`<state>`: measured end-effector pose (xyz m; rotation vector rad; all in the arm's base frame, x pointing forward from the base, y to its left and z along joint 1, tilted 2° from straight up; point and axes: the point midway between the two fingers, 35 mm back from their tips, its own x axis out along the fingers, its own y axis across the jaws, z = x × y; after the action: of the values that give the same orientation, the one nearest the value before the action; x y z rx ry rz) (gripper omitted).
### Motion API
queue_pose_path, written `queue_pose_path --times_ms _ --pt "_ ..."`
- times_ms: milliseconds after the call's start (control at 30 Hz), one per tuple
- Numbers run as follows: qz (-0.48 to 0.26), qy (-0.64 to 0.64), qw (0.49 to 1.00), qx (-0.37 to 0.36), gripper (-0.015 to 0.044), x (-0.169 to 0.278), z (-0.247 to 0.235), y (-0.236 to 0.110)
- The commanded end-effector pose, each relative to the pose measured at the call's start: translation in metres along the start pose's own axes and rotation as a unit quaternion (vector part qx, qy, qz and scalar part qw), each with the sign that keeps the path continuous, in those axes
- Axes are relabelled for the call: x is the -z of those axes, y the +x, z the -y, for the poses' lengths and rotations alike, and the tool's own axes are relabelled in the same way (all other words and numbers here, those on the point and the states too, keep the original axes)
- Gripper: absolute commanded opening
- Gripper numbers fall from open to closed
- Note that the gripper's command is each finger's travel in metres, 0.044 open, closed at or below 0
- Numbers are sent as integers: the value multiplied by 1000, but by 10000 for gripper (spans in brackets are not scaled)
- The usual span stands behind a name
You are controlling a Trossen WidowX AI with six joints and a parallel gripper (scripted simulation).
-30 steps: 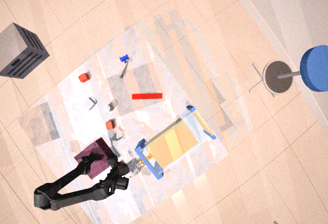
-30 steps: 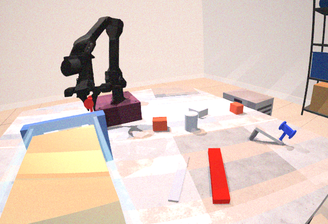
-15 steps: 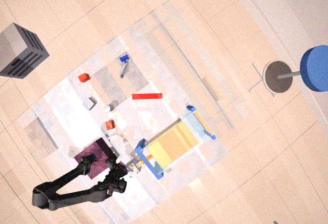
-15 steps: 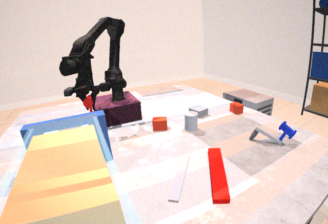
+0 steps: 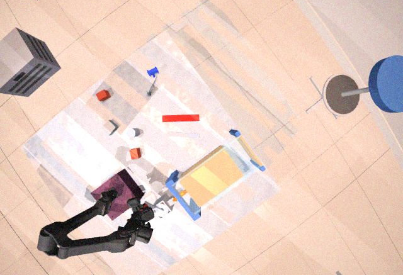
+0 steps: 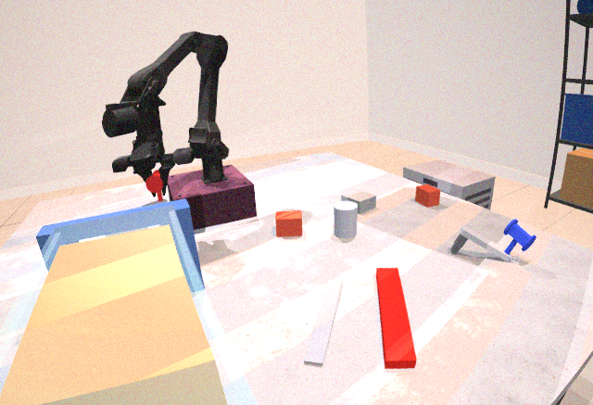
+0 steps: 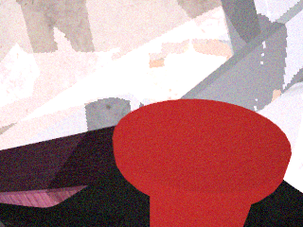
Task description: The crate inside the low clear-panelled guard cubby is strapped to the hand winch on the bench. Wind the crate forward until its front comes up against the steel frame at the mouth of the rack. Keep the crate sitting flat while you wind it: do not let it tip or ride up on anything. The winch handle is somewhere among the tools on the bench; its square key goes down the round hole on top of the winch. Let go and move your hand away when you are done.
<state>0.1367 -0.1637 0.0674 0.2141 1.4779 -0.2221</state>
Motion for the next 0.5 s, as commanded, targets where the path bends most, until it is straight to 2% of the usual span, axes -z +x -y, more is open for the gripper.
queue_pose_path --times_ms 0,467 --pt "-12 5 1000 10 0 10 8 0" --pt "-13 5 1000 11 0 20 24 0"
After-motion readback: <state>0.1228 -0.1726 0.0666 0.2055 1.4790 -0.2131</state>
